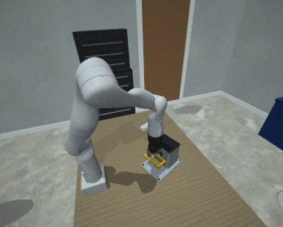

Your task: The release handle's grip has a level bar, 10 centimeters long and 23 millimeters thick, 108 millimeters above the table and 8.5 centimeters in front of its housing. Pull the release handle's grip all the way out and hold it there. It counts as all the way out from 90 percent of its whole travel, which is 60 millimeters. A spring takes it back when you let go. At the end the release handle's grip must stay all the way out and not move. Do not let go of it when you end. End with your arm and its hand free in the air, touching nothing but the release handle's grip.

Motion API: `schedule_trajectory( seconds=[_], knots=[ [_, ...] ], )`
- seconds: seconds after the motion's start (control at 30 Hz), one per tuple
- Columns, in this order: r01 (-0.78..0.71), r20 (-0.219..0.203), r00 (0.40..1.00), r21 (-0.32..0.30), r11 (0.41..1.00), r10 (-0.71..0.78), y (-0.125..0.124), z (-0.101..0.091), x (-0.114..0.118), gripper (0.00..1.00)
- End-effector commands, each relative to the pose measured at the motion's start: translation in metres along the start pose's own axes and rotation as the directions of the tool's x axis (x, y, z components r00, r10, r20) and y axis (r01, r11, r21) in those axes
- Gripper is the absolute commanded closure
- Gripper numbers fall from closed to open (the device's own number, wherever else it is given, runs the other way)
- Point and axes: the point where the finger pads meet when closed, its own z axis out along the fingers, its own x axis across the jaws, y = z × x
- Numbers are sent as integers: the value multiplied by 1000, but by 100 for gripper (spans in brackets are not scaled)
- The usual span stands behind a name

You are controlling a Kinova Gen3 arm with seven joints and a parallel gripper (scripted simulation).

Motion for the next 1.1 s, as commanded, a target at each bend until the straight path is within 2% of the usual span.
schedule_trajectory(
  seconds=[0.0,0.27,0.3,1.07],
  knots=[
    [23,3,1000,18,1000,-23,-9,5,5,0],
    [23,3,1000,18,1000,-23,-10,5,5,0],
    [23,3,1000,18,1000,-23,-10,5,5,100],
    [23,3,1000,18,1000,-23,-10,5,5,100]
  ],
)
